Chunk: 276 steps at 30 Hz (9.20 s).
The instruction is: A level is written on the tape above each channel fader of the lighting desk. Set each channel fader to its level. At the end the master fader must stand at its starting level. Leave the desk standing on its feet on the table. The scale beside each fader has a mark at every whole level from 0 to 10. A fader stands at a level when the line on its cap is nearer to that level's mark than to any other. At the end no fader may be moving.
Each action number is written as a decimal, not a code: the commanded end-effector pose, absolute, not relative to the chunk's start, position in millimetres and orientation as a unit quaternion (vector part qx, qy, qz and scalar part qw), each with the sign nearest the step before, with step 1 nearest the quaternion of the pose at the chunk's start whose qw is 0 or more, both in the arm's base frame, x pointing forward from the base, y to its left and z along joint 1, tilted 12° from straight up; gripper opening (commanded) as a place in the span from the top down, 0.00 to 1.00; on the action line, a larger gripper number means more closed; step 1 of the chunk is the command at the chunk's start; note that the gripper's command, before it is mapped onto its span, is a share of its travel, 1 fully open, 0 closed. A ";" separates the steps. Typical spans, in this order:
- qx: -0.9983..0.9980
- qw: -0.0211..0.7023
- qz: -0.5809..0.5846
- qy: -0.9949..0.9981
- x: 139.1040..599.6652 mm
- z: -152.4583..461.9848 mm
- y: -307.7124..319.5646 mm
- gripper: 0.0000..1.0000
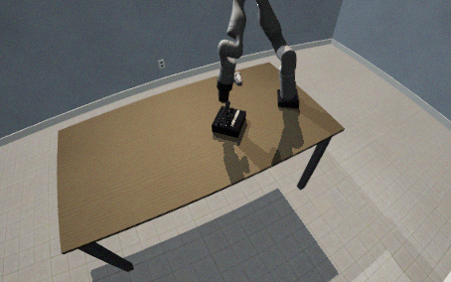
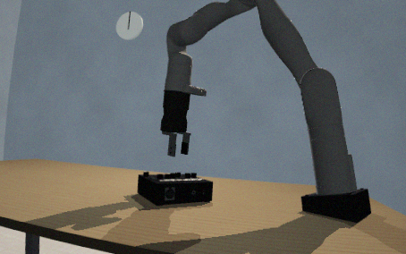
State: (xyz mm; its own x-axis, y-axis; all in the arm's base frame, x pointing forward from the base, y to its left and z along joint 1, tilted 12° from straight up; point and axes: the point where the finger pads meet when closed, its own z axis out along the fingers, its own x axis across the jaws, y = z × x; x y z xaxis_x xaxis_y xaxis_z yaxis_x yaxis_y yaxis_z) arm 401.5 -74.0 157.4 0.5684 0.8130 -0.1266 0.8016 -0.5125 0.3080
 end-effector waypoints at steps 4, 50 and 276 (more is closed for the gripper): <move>0.884 0.172 0.023 0.433 403.2 156.0 -73.2 0.00; 0.943 0.178 0.054 0.276 411.5 150.7 -80.4 0.00; 0.158 0.084 -0.063 0.982 396.8 206.7 -39.1 0.00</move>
State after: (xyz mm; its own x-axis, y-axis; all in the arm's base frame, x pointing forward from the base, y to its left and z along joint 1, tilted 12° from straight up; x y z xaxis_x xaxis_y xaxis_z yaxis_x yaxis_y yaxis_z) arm 396.4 -40.2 206.2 -0.9357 0.3013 -0.1833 0.3223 0.9416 -0.0972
